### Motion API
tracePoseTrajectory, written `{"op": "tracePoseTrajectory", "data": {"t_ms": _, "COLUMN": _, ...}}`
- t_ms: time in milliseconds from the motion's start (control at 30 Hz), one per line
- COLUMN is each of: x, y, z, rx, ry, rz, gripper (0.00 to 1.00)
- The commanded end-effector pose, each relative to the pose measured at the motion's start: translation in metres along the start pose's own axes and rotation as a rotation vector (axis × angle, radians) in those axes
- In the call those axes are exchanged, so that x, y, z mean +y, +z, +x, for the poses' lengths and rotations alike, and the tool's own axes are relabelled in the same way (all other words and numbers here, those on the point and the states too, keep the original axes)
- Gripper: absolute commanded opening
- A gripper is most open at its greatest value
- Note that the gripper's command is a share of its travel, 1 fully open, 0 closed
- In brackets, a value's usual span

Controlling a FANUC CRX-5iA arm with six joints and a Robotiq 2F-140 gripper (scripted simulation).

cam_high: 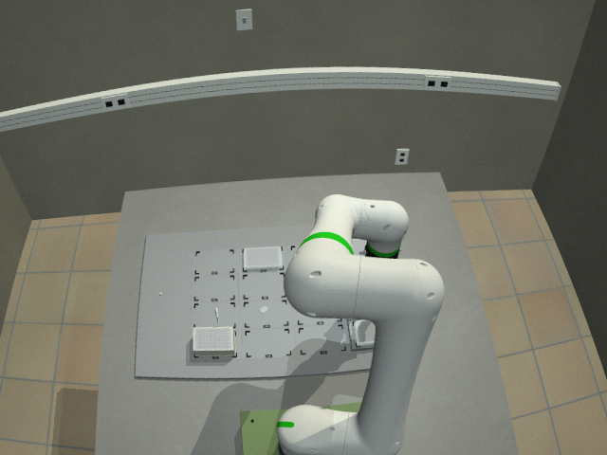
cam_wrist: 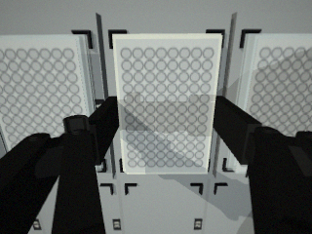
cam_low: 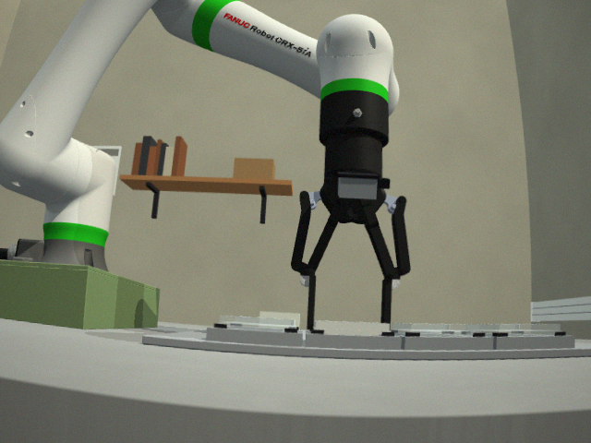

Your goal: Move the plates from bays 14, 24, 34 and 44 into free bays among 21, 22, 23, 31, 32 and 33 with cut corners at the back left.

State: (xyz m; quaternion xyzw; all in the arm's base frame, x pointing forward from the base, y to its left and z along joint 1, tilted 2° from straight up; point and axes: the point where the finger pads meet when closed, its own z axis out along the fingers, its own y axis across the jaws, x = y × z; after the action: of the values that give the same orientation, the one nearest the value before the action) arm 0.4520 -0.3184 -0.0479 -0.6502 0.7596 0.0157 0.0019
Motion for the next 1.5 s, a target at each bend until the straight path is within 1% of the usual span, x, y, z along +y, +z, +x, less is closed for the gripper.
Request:
{"op": "tracePoseTrajectory", "data": {"t_ms": 0, "x": -0.0007, "y": -0.0010, "z": 0.0004, "rx": 0.001, "ry": 0.000, "rz": 0.002, "gripper": 0.61}}
{"op": "tracePoseTrajectory", "data": {"t_ms": 1467, "x": -0.0007, "y": -0.0014, "z": 0.0004, "rx": 0.001, "ry": 0.000, "rz": 0.002, "gripper": 0.59}}
